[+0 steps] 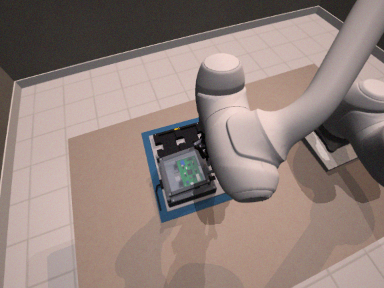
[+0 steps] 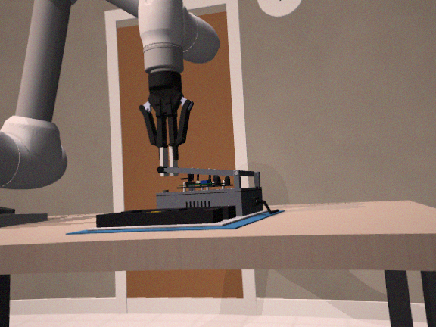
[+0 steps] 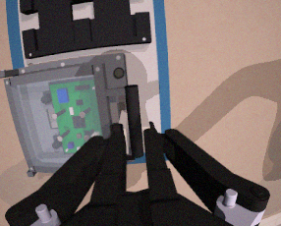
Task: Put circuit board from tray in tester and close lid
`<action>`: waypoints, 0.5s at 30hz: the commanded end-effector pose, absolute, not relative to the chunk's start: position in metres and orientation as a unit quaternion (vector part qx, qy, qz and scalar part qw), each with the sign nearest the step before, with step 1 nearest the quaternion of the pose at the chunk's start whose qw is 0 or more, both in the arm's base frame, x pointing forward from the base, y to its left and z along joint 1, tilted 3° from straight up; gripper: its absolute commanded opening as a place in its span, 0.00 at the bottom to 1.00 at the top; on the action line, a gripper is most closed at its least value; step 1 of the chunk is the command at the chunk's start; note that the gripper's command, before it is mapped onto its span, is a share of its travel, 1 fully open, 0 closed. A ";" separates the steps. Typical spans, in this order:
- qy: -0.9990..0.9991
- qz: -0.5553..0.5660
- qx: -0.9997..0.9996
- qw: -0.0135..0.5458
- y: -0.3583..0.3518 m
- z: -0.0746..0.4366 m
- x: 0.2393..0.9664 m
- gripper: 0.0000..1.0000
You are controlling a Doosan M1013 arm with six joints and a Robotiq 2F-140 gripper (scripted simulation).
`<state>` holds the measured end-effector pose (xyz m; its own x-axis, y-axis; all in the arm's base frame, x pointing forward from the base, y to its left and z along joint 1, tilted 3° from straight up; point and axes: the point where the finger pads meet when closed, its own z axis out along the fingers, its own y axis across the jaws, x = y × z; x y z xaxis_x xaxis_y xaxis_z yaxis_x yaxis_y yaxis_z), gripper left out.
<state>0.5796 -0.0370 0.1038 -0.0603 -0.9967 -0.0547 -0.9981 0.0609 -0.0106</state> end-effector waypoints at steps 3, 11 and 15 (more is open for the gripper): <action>0.728 0.015 -0.685 0.024 -0.037 0.100 0.579 0.00; 0.728 0.015 -0.685 0.024 -0.036 0.094 0.579 0.00; 0.728 0.015 -0.685 0.024 -0.036 0.092 0.579 0.00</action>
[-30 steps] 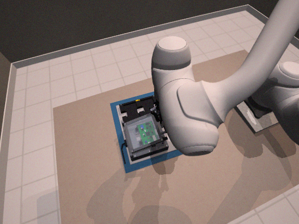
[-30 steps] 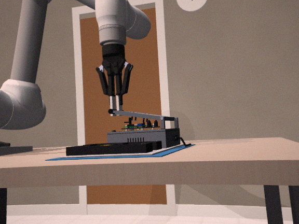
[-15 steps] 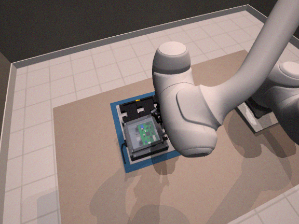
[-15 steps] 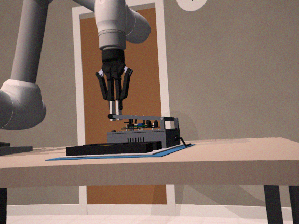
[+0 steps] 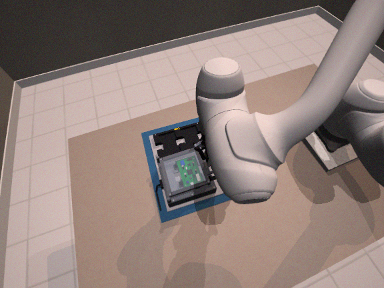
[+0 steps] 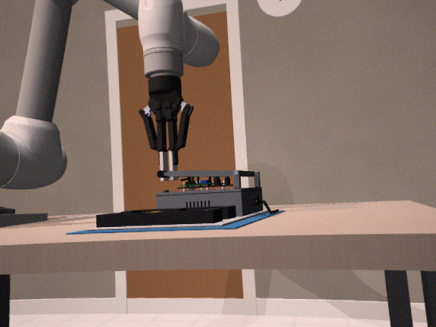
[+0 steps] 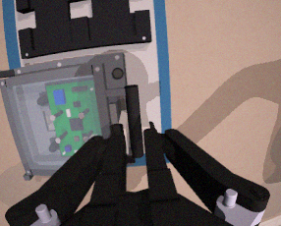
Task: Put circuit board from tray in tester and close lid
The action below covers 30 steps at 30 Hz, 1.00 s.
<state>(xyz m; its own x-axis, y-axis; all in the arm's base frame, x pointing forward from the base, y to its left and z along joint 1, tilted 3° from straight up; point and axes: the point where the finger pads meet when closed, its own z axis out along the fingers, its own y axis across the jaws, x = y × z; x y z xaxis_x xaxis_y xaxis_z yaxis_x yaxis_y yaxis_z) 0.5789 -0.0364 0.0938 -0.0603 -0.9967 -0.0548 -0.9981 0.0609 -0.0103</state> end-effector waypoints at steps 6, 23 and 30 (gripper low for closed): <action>0.728 0.015 -0.685 0.024 -0.036 0.090 0.579 0.00; 0.728 0.015 -0.685 0.024 -0.036 0.086 0.579 0.00; 0.728 0.015 -0.685 0.024 -0.036 0.086 0.579 0.00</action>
